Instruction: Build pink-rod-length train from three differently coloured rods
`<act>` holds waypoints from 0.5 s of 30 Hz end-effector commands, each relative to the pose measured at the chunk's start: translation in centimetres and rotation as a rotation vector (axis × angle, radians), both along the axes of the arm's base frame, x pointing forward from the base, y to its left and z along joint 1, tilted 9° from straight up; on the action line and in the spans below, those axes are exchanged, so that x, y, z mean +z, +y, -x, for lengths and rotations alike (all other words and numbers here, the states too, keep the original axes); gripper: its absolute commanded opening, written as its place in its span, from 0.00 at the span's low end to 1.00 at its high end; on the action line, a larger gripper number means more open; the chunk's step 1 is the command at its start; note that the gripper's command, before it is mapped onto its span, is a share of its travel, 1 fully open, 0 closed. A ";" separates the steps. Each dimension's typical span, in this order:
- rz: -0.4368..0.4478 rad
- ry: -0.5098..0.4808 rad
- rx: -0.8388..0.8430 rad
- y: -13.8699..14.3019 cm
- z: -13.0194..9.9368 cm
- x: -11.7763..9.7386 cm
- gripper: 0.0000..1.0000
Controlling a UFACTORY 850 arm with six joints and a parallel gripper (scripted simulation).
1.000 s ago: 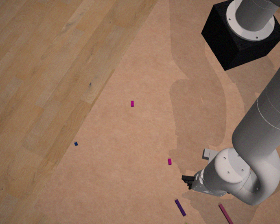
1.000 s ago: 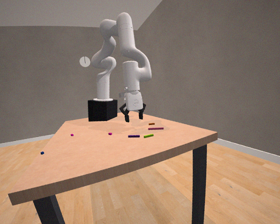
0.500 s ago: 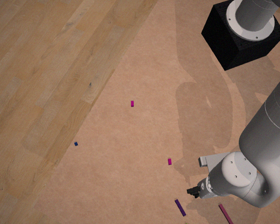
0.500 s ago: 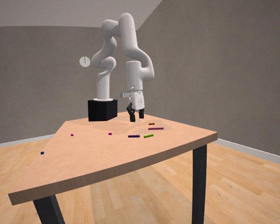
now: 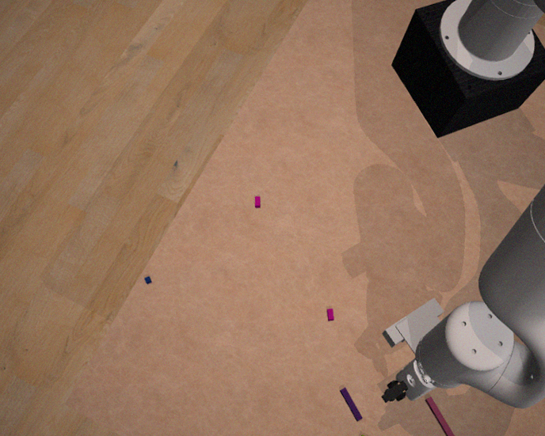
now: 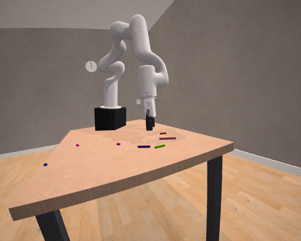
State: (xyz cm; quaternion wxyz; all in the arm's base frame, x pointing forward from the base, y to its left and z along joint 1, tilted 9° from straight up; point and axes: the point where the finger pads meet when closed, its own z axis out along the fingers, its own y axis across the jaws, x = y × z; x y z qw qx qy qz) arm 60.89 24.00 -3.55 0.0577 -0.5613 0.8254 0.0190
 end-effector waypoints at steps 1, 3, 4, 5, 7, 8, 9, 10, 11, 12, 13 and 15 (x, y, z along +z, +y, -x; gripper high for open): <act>-0.021 -0.017 0.165 0.7 0.0 0.2 1.00; -0.017 -0.024 0.221 1.0 0.0 0.2 1.00; -0.015 -0.027 0.248 1.1 0.0 0.2 1.00; -0.013 -0.030 0.276 1.2 0.1 0.3 1.00; -0.009 -0.037 0.331 1.5 0.1 0.3 1.00; -0.009 -0.037 0.331 1.5 0.1 0.3 1.00; -0.009 -0.037 0.331 1.5 0.1 0.3 1.00; -0.003 -0.045 0.402 1.8 0.2 0.3 1.00; -0.001 -0.048 0.434 1.9 0.2 0.4 1.00; 0.001 -0.051 0.455 2.0 0.2 0.4 1.00; 0.003 -0.054 0.479 2.1 0.2 0.4 1.00; 0.007 -0.060 0.535 2.4 0.3 0.4 1.00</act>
